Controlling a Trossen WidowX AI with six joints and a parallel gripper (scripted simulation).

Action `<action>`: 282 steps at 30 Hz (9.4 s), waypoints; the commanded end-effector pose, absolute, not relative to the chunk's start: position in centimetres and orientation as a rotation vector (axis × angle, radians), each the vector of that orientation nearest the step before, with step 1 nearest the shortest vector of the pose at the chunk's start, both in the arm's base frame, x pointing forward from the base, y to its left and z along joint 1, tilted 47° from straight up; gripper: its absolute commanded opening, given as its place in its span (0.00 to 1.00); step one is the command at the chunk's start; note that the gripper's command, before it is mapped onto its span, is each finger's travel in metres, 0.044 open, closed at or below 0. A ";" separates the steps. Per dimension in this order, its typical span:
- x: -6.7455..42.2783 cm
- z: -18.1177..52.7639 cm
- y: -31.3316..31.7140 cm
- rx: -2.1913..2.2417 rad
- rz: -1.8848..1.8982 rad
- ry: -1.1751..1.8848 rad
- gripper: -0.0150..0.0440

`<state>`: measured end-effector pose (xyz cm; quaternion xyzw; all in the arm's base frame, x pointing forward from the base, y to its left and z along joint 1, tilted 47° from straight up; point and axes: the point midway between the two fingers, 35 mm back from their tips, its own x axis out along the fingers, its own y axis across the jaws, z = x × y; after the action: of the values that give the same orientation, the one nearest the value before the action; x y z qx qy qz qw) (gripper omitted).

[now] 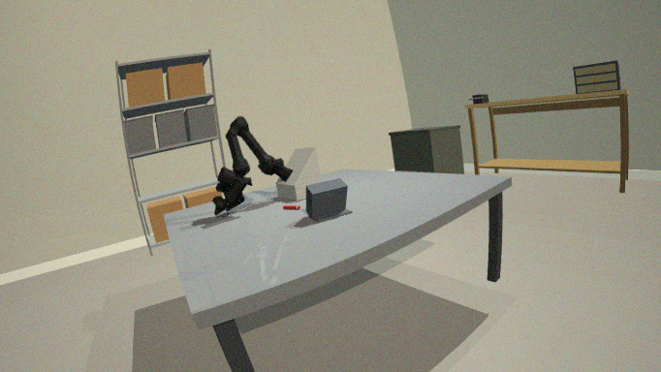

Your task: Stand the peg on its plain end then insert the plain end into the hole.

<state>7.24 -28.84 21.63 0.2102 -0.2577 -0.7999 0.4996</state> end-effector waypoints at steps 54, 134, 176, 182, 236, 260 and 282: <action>27.2 16.1 -19.2 -0.003 -1.234 0.591 1.00; 30.1 7.0 -5.4 -1.067 -0.222 1.517 1.00; 30.3 4.5 -8.3 -1.072 -0.228 1.517 0.44; 30.3 4.5 -8.3 -1.072 -0.228 1.517 0.44; 28.8 6.4 -7.4 -1.051 -0.048 1.218 0.34; 27.5 7.4 -7.3 -1.030 0.061 1.029 0.34; 26.3 8.2 -7.4 -1.005 0.157 0.856 0.34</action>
<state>26.53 -7.32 8.04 -0.4658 0.4110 0.0671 0.7808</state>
